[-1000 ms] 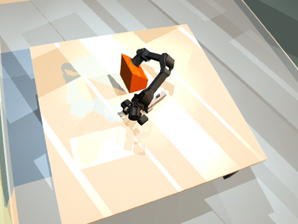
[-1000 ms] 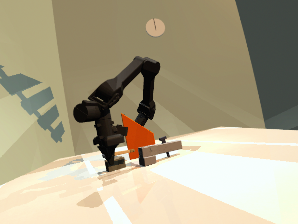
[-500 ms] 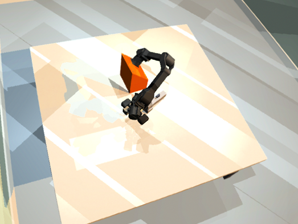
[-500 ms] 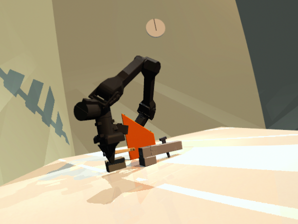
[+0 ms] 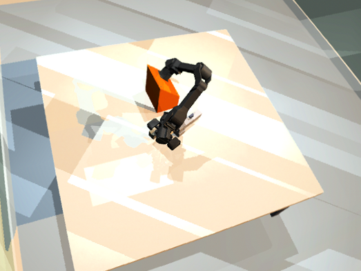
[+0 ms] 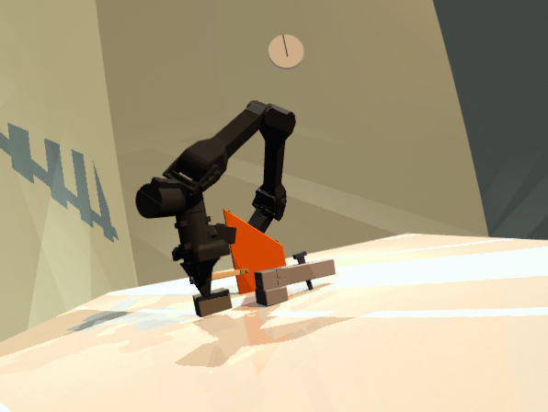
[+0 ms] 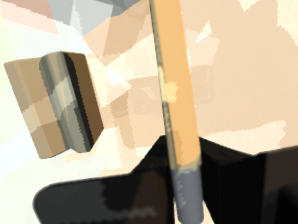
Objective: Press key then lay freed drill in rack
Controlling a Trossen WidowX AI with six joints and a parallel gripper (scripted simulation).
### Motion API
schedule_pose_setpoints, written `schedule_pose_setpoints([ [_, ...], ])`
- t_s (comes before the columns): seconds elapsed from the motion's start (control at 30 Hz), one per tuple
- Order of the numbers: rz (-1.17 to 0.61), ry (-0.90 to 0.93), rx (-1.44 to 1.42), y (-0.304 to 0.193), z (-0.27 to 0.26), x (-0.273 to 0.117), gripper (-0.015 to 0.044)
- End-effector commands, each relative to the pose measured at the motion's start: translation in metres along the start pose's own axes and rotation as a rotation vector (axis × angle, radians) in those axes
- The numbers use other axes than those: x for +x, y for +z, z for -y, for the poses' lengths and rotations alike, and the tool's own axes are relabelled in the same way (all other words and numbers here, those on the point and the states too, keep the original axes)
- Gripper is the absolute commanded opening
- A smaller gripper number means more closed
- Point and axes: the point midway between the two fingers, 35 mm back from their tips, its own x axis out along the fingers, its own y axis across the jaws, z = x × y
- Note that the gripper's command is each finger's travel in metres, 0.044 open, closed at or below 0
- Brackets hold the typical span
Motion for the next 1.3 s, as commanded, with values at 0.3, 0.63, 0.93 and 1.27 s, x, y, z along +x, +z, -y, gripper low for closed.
schedule_pose_setpoints([
  [0.3,-0.005,0.003,-0.004,0.0,0.0,-0.007,0.0],
  [0.63,-0.005,0.003,-0.004,0.0,-0.001,-0.011,0.0],
  [0.93,-0.005,0.003,-0.004,0.0,-0.001,-0.014,0.0],
  [1.27,-0.005,0.003,-0.004,-0.001,-0.002,-0.017,0.0],
])
